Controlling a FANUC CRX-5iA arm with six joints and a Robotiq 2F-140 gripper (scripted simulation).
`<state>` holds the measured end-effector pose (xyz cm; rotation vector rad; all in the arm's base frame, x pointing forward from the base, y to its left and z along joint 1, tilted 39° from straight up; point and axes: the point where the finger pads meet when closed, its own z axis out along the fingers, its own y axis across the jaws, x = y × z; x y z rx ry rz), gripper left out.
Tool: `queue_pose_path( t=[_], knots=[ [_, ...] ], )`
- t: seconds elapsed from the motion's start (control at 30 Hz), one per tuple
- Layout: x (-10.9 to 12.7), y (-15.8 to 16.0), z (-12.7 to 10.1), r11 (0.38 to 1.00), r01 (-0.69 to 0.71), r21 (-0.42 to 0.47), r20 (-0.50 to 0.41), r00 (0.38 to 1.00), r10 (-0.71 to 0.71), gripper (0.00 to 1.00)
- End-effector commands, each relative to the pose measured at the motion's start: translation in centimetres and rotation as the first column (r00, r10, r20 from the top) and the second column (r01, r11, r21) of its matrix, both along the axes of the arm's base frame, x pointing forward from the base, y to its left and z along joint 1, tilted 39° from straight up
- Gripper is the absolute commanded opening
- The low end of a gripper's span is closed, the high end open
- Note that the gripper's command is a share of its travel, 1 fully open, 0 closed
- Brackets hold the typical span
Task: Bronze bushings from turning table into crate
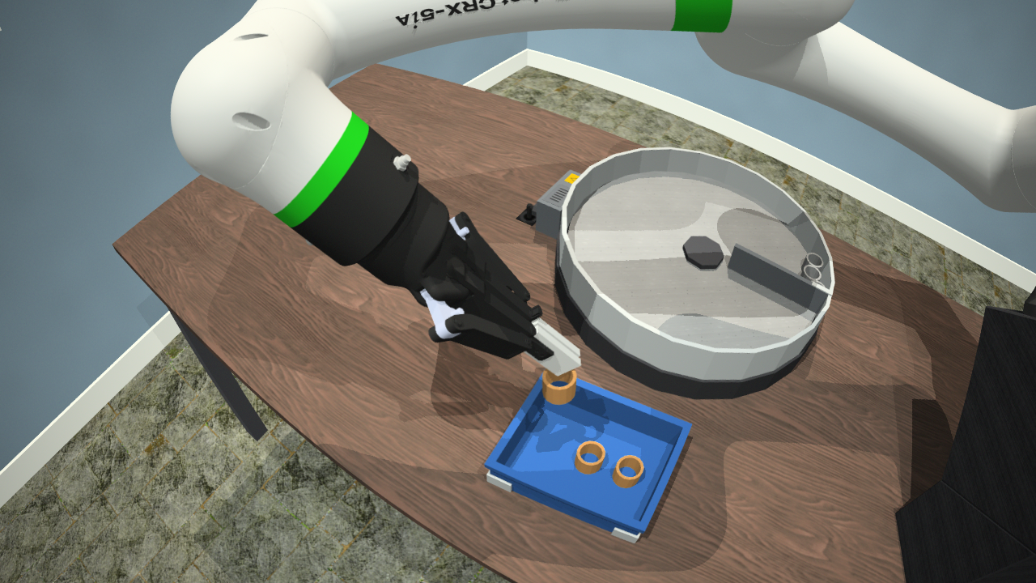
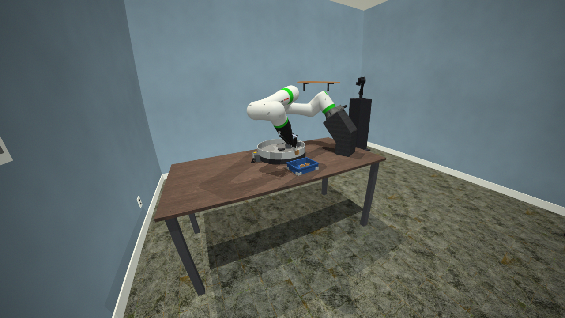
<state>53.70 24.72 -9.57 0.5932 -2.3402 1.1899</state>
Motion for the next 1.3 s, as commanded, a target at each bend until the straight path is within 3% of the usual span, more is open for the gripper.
queue_pose_path(
  t=[0.0, 0.33, 0.67, 0.9, 1.27],
  knots=[
    [0.0, 0.0, 0.0, 1.000, 0.000, 0.000, 0.000, 1.000, 0.000, 0.00],
    [0.1, -0.2, -0.2, 1.000, 0.000, 0.000, 0.000, 1.000, 0.000, 0.00],
    [2.0, -2.7, -4.1, 1.000, 0.000, 0.000, 0.000, 1.000, 0.000, 0.00],
    [2.6, -3.6, -5.5, 1.000, 0.000, 0.000, 0.000, 1.000, 0.000, 0.00],
    [2.7, -3.8, -5.7, 1.000, 0.000, 0.000, 0.000, 1.000, 0.000, 0.00]
  ],
)
